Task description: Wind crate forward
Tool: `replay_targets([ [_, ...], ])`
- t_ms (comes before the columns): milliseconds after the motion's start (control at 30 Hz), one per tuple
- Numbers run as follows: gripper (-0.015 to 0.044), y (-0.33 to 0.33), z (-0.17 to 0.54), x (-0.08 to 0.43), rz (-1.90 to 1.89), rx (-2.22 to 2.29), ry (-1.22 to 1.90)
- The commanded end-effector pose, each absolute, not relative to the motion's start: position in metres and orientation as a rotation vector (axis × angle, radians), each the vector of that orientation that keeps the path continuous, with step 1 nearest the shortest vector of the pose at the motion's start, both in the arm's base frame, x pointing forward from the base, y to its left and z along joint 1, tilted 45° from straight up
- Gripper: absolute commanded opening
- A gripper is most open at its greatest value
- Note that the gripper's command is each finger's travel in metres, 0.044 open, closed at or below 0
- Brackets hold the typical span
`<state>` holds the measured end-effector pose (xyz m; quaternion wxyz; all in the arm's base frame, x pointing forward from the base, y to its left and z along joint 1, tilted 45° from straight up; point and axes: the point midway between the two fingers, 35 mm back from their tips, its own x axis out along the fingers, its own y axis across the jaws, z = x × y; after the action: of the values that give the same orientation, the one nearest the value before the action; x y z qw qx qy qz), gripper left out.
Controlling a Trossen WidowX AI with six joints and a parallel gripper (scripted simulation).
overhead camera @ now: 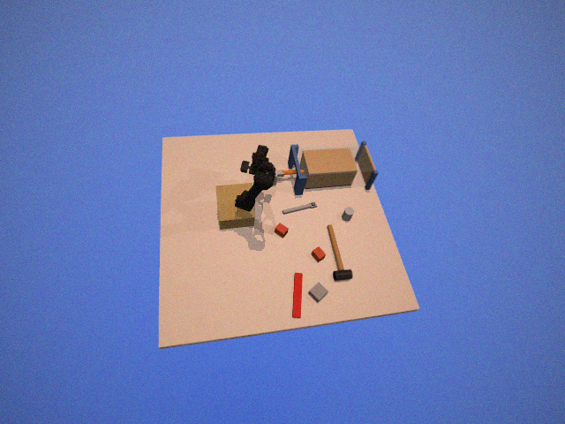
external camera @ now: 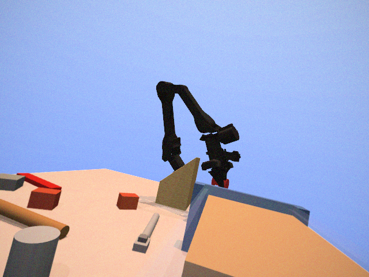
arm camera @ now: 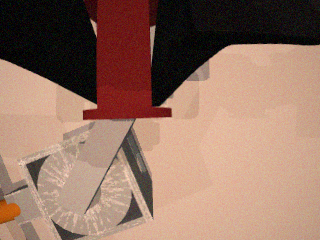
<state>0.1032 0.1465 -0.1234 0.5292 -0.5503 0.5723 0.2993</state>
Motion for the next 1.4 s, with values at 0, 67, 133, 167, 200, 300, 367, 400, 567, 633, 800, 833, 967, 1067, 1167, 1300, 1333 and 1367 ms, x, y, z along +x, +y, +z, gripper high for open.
replay_targets([
  [0,0.0000,0.138,-0.119,0.110,0.690,-1.339,1.357],
  [67,0.0000,0.137,-0.118,0.112,0.689,-1.339,1.357],
  [133,0.0000,0.137,-0.117,0.113,0.689,-1.339,1.357],
  [167,0.0000,0.136,-0.116,0.114,0.689,-1.339,1.357],
  [200,0.0000,0.136,-0.116,0.115,0.689,-1.339,1.357],
  [300,0.0000,0.135,-0.114,0.117,0.689,-1.339,1.357],
  [367,0.0000,0.134,-0.114,0.119,0.689,-1.339,1.357],
  [400,0.0000,0.133,-0.113,0.120,0.689,-1.339,1.357],
  [567,0.0000,0.131,-0.111,0.124,0.688,-1.340,1.357],
  [633,0.0000,0.131,-0.110,0.126,0.688,-1.340,1.357],
  [800,0.0000,0.129,-0.108,0.131,0.688,-1.340,1.357],
  [833,0.0000,0.129,-0.108,0.131,0.687,-1.340,1.357],
  [967,0.0000,0.127,-0.107,0.135,0.687,-1.340,1.357],
  [1067,0.0000,0.126,-0.105,0.138,0.687,-1.341,1.357],
  [1167,0.0000,0.126,-0.105,0.141,0.687,-1.341,1.357],
  [1300,0.0000,0.125,-0.103,0.144,0.686,-1.341,1.357],
  [1333,0.0000,0.125,-0.103,0.146,0.686,-1.341,1.357],
  [1367,0.0000,0.124,-0.103,0.146,0.686,-1.341,1.357],
])
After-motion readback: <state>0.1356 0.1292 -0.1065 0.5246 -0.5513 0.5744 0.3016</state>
